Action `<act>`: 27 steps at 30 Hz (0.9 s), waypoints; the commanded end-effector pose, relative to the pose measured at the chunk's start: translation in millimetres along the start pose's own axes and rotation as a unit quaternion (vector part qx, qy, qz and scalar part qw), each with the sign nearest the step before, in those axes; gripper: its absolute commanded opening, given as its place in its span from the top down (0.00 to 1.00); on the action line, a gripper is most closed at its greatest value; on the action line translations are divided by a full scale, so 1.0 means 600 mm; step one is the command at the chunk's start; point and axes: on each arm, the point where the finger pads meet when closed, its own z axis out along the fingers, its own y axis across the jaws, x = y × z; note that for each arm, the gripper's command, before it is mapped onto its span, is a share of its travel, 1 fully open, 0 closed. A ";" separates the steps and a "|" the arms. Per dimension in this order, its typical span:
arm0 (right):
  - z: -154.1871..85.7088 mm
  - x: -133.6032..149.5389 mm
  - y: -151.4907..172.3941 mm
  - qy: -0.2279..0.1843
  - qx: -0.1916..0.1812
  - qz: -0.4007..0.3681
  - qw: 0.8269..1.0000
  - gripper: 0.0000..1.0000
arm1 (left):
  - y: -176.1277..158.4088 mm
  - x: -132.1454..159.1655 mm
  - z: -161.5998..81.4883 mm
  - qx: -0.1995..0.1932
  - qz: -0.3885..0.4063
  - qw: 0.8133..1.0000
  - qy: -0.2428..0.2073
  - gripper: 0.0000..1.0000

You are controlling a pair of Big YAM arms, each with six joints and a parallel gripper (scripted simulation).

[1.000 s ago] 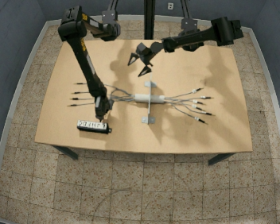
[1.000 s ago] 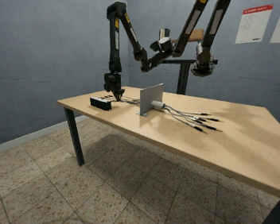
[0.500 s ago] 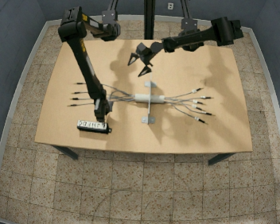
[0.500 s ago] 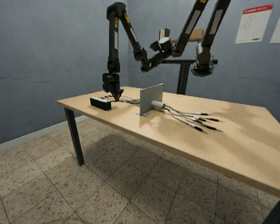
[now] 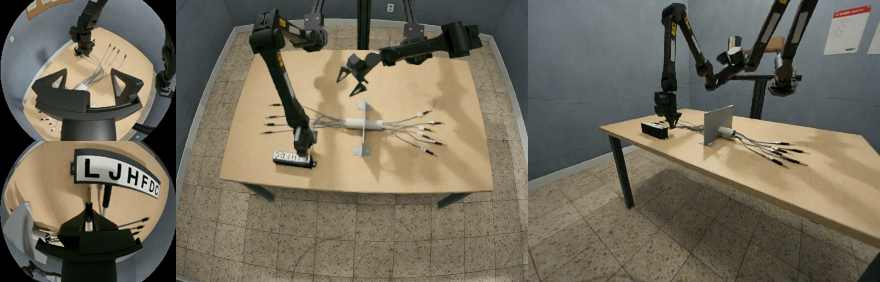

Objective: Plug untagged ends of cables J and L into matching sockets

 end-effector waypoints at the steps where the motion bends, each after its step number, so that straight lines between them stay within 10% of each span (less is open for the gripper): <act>1: -0.017 -0.011 -0.005 -0.016 -0.001 0.020 1.000 0.95 | -0.001 -0.003 0.000 0.000 -0.002 1.000 -0.003 0.00; 27: -0.002 -0.020 0.001 0.000 0.000 0.020 1.000 0.95 | -0.001 -0.003 0.000 0.000 -0.002 1.000 -0.003 0.00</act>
